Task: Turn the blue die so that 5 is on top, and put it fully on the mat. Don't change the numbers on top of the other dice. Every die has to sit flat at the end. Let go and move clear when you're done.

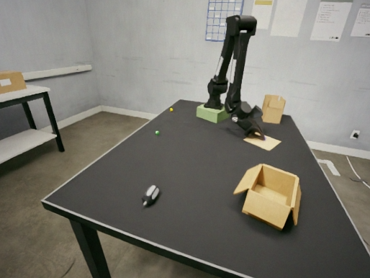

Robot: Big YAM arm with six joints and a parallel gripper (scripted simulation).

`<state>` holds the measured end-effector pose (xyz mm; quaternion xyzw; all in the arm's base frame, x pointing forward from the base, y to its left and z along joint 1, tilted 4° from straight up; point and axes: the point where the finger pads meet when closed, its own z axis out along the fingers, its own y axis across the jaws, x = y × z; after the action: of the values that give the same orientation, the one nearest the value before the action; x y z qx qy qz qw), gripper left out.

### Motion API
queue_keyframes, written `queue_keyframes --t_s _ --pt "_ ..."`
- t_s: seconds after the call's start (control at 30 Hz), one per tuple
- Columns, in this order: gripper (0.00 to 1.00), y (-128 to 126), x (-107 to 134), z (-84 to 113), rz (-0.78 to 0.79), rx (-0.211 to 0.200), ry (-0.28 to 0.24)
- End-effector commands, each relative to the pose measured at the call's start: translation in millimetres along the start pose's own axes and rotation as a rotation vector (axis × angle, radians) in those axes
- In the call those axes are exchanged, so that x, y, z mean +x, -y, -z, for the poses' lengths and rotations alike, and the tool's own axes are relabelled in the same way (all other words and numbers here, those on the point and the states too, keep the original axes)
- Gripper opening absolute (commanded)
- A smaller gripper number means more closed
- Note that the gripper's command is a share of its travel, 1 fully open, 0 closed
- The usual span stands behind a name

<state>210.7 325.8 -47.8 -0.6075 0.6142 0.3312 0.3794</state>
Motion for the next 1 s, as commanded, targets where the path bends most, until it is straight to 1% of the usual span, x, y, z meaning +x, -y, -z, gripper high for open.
queue_keyframes --t_s 0.0,0.97 --pt "0.11 9.1 -6.1 -1.9 0.027 0.019 0.027" --pt "0.11 7.7 -3.5 -1.9 0.022 0.016 0.022"
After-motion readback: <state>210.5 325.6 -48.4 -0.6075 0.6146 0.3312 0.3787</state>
